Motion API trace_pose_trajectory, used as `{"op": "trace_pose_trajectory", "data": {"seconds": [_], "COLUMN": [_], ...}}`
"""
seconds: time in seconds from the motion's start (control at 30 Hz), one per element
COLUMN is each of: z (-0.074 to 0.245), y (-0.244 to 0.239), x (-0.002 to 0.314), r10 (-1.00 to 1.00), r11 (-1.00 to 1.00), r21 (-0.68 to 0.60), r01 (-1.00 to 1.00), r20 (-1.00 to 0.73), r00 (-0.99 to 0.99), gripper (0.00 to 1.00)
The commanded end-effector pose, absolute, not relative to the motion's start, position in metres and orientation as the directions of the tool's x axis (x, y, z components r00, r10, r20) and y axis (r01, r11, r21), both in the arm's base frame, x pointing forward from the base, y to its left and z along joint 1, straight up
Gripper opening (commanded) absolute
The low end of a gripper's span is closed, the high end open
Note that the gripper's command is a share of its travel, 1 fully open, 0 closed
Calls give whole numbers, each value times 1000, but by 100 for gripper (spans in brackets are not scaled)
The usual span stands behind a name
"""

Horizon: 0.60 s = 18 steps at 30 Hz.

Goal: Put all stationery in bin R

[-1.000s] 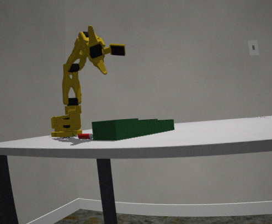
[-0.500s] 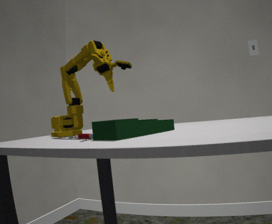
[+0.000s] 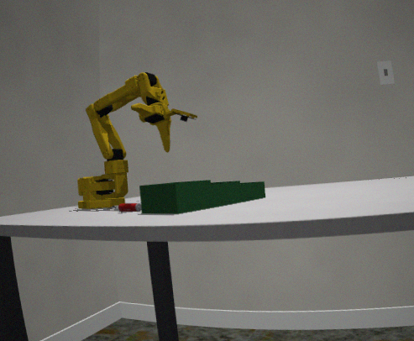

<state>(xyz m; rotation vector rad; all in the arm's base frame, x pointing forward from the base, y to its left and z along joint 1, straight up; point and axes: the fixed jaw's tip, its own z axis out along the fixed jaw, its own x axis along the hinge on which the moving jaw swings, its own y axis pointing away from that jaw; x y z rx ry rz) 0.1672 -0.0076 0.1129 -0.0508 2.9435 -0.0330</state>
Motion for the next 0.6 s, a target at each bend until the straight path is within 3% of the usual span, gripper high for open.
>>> {"op": "trace_pose_trajectory", "data": {"seconds": [0.0,0.57], "z": [118,121], "y": [-2,1], "x": [164,162], "r10": [-14,0], "r11": [1000,1000], "r21": [-17,-9], "r01": [-11,2], "r20": [-224,-246], "r00": [-974,-969], "gripper": [100,100]}}
